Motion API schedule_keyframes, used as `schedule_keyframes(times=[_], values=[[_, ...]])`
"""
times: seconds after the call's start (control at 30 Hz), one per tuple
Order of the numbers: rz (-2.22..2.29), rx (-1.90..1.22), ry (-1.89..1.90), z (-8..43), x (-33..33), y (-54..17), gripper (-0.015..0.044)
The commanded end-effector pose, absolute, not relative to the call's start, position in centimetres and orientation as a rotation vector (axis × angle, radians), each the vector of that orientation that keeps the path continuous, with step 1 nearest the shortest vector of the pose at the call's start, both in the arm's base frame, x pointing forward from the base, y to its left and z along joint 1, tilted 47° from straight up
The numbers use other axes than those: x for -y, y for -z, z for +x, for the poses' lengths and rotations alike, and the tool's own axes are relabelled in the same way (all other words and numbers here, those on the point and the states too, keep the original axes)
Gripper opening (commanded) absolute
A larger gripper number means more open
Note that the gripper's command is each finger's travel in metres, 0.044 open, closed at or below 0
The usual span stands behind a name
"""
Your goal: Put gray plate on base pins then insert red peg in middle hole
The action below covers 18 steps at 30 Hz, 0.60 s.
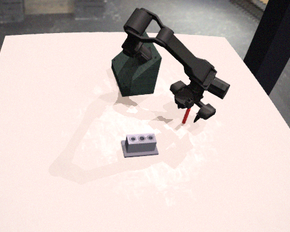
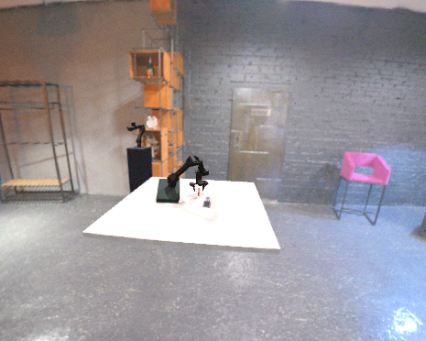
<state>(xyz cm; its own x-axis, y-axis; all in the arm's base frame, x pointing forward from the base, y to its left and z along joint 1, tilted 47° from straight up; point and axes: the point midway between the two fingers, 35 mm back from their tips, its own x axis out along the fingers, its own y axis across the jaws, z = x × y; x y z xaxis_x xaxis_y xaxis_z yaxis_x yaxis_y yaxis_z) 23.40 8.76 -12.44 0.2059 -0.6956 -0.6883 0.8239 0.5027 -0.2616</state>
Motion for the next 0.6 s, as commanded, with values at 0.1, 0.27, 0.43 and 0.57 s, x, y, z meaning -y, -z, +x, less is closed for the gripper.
schedule_keyframes(times=[0.1, 0.27, 0.43, 0.57], values=[[0.169, -0.851, 1.064, 23.37, -8.6, 12.49, 0.0204], [0.169, -0.851, 1.064, 23.37, -8.6, 12.49, 0.0072], [0.169, -0.851, 1.064, 23.37, -8.6, 12.49, 0.0], [0.169, -0.851, 1.064, 23.37, -8.6, 12.49, 0.0]])
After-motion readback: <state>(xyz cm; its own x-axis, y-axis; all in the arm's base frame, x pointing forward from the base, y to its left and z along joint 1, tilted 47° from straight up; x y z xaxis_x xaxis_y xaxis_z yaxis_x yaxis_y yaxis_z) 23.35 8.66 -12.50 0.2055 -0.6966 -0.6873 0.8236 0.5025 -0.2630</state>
